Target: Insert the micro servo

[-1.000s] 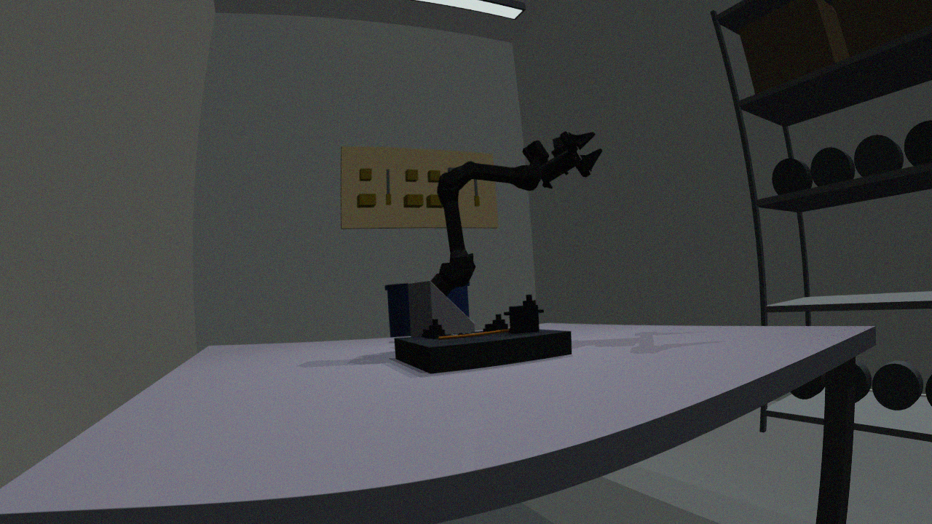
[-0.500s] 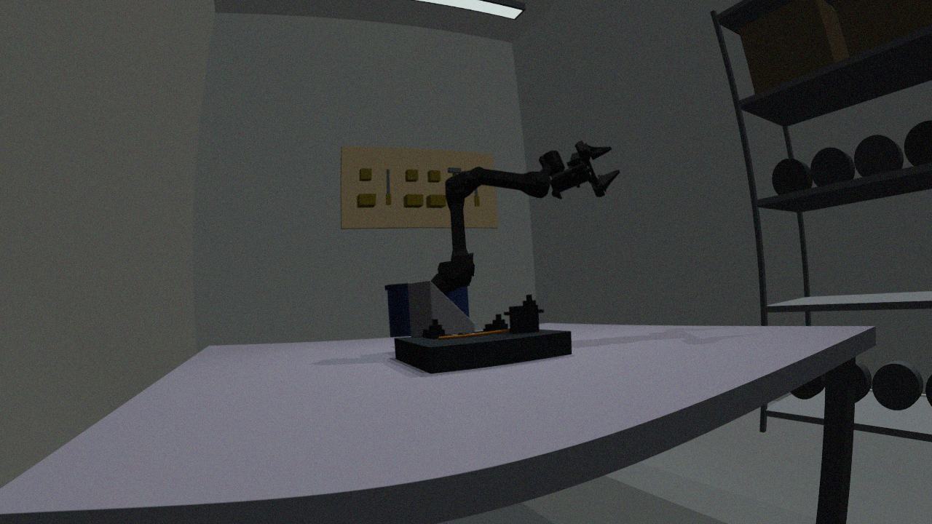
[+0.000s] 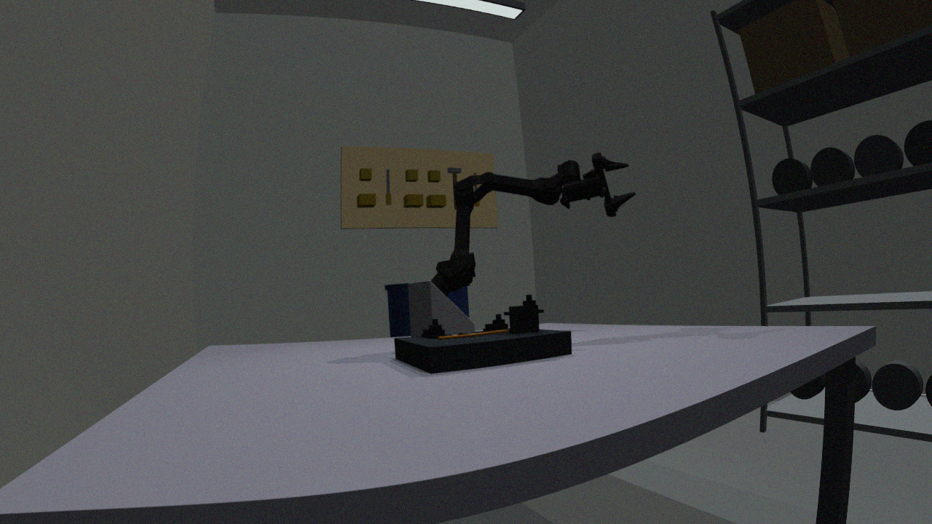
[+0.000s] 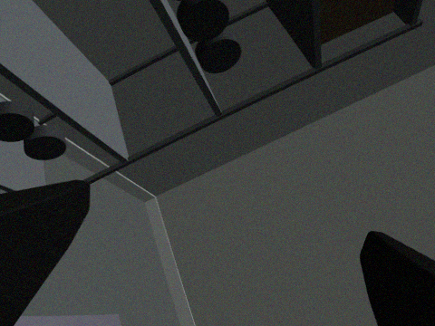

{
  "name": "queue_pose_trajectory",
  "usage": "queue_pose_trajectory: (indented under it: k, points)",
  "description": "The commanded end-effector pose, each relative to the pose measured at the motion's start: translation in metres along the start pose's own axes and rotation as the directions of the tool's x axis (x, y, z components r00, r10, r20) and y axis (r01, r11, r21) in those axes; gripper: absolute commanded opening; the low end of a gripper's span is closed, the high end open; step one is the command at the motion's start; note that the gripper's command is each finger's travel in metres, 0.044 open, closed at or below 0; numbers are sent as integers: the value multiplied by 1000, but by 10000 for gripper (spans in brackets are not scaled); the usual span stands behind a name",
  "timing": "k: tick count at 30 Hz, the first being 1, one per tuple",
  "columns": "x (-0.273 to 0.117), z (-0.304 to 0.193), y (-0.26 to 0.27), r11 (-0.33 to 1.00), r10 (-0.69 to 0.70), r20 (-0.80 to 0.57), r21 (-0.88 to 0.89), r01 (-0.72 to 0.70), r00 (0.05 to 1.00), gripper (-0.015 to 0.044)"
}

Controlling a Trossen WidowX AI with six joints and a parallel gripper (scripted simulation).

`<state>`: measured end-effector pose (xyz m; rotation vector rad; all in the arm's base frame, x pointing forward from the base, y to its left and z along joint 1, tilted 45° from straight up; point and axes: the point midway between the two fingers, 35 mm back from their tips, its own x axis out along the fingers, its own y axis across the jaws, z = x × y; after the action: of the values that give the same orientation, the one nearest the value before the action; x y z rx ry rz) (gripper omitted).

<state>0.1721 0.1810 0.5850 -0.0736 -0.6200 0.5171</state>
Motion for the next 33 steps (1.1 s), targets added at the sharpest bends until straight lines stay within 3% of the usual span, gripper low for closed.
queue_pose_trajectory:
  k: [1,18,33]
  points:
    - [4,-11,3,999,9,-26,-31,-10,1000,440]
    - [27,-141,25,917,125,-374,-310,-251,919,440]
    - [-2,-287,15,754,218,-738,-289,-590,639,440]
